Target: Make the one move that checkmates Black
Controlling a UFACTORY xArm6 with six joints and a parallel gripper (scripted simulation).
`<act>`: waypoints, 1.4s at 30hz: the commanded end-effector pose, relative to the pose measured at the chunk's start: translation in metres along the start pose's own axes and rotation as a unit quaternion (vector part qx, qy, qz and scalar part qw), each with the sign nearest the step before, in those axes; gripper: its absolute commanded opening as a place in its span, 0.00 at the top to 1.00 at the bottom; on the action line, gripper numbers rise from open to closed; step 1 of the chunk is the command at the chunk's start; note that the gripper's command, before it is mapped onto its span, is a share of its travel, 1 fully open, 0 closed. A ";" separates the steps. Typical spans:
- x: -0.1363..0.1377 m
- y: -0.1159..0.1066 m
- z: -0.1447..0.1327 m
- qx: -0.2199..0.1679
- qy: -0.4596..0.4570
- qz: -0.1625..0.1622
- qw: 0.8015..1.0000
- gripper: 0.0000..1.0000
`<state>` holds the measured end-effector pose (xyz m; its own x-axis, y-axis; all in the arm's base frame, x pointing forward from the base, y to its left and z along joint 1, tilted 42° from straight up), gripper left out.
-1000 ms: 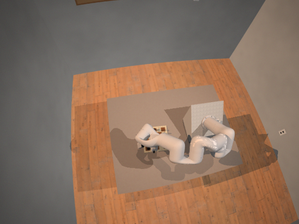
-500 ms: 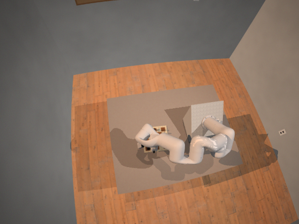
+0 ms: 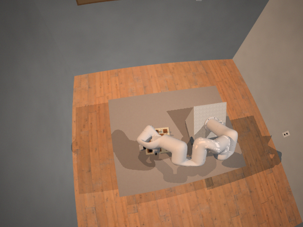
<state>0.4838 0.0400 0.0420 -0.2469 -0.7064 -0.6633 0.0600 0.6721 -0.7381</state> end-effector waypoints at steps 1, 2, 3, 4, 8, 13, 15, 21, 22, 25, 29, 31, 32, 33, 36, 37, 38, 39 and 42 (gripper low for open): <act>0.000 -0.001 0.001 0.002 0.000 0.000 1.000 0.92; 0.000 -0.001 0.001 0.002 0.000 0.000 1.000 0.92; 0.000 -0.001 0.001 0.002 0.000 0.000 1.000 0.83; 0.000 -0.001 0.001 0.002 0.000 0.000 1.000 0.83; 0.000 -0.001 0.001 0.002 0.000 0.000 1.000 0.75; 0.000 -0.001 0.001 0.002 0.000 0.000 1.000 0.66; 0.000 -0.001 0.001 0.002 0.000 0.000 1.000 0.58; 0.000 -0.001 0.001 0.002 0.000 0.000 1.000 0.58; 0.000 -0.001 0.001 0.002 0.000 0.000 1.000 0.58; 0.000 -0.002 0.001 0.002 0.000 0.000 1.000 0.58; 0.000 -0.004 0.001 0.002 0.000 0.000 1.000 0.58; 0.000 -0.009 0.001 0.002 0.000 0.000 1.000 0.58; 0.000 -0.012 0.001 0.002 0.000 0.000 1.000 0.58; 0.000 -0.015 0.001 0.002 0.000 0.000 1.000 0.58; 0.000 -0.029 0.001 0.002 0.000 0.000 1.000 0.58; 0.000 -0.035 0.001 0.002 0.000 0.000 1.000 0.58; 0.000 -0.041 0.001 0.002 0.000 0.000 1.000 0.58; 0.000 -0.047 0.001 0.002 0.000 0.000 1.000 0.58; 0.000 -0.058 0.001 0.002 0.000 0.000 1.000 0.58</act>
<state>0.4820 0.0175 0.0664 -0.2471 -0.7065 -0.6632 0.0601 0.6719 -0.7382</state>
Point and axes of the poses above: the point where the finger pads meet when closed, its own y axis out along the fingers, its own x axis across the jaws, z = x × y, the point moved 9 cm from there along -y, back along the fingers, and after that the axes turned 7 degrees about y, right-handed, at the moved point
